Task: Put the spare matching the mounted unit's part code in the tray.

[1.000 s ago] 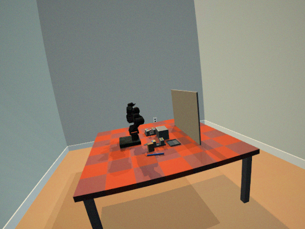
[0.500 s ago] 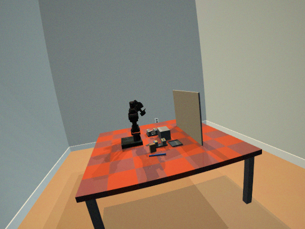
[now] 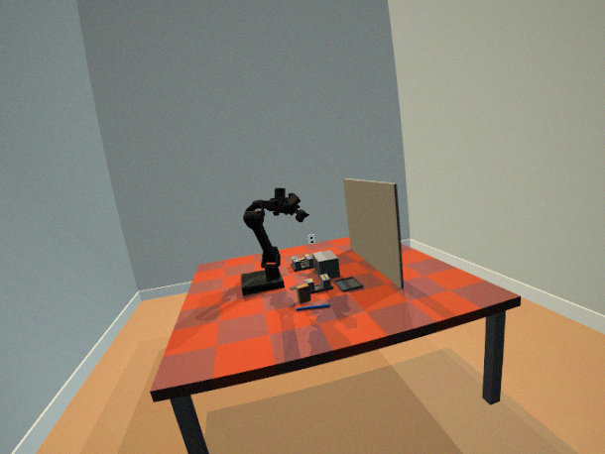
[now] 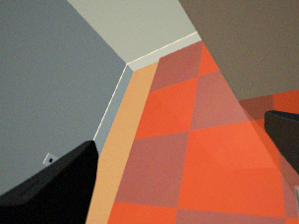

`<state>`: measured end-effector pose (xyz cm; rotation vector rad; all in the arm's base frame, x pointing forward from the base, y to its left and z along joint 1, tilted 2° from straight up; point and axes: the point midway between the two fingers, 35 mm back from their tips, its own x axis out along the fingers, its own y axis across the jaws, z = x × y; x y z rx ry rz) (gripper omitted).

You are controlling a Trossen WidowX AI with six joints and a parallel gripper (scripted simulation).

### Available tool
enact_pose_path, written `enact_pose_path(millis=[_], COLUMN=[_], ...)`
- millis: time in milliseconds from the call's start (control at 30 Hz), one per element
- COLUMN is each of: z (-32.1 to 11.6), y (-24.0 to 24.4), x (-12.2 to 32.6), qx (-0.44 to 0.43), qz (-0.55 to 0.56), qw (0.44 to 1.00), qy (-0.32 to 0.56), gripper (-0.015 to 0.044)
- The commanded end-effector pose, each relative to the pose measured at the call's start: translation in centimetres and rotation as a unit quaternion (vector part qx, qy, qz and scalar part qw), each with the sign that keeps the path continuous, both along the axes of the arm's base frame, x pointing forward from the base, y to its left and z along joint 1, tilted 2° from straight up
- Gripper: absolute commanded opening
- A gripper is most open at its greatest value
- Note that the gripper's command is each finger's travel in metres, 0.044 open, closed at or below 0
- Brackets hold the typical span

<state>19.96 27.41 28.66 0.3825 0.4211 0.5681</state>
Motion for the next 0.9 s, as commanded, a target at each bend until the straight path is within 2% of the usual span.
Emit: enact_pose_path(millis=[0, 267, 500, 867], z=[-2.2, -4.1, -5.7, -7.2], y=[-2.3, -7.1, -13.0, -22.6], x=[6.6, 11.6, 14.7, 15.8], qx=[-0.163, -0.269, -0.334, -0.347], qz=[-0.042, -0.069, -0.077, -0.061], qw=[0.984, 0.949, 0.903, 0.82], qy=[0.063, 0.149, 0.259, 0.451], gripper=[0.044, 0.044, 0.044, 0.044])
